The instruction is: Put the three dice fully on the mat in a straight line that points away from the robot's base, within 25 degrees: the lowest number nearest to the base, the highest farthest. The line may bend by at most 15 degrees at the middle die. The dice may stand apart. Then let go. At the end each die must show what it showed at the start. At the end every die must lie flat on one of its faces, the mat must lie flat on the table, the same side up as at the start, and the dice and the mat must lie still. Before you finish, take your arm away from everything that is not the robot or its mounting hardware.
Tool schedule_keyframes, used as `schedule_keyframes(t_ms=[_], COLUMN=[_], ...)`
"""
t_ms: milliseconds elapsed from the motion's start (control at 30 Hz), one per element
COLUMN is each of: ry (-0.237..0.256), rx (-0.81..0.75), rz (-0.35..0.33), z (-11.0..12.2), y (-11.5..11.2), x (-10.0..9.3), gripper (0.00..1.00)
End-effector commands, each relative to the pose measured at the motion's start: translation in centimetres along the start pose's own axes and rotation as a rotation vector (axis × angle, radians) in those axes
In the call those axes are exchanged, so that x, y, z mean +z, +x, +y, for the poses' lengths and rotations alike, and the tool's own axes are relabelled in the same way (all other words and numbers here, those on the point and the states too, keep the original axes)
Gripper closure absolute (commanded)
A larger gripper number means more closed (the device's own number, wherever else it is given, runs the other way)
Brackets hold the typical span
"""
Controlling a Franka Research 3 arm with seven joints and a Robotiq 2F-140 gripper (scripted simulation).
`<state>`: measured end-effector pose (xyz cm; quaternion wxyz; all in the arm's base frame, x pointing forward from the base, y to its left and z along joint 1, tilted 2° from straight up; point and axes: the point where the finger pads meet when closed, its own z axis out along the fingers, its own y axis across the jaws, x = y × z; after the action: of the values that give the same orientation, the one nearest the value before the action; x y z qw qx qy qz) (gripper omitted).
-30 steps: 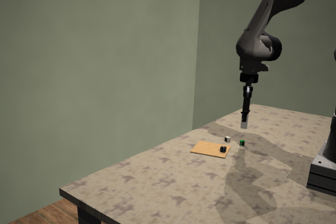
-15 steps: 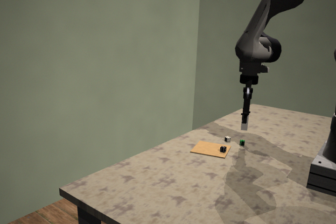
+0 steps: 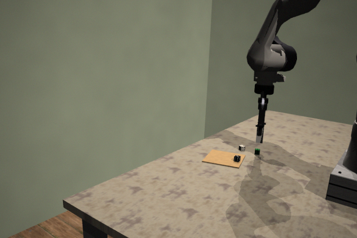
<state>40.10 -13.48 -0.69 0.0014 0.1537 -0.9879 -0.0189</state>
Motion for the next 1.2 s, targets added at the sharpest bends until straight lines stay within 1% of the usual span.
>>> schedule_keyframes(t_ms=[0, 533, 1167], ry=[0.004, 0.004, 0.004], rx=[-0.024, -0.024, -0.024], rz=[-0.011, -0.011, -0.011], z=[-0.3, -0.3, -0.3], y=[-0.2, -0.3, -0.3], x=[0.3, 2.3, 2.8], gripper=[0.79, 0.79, 0.79])
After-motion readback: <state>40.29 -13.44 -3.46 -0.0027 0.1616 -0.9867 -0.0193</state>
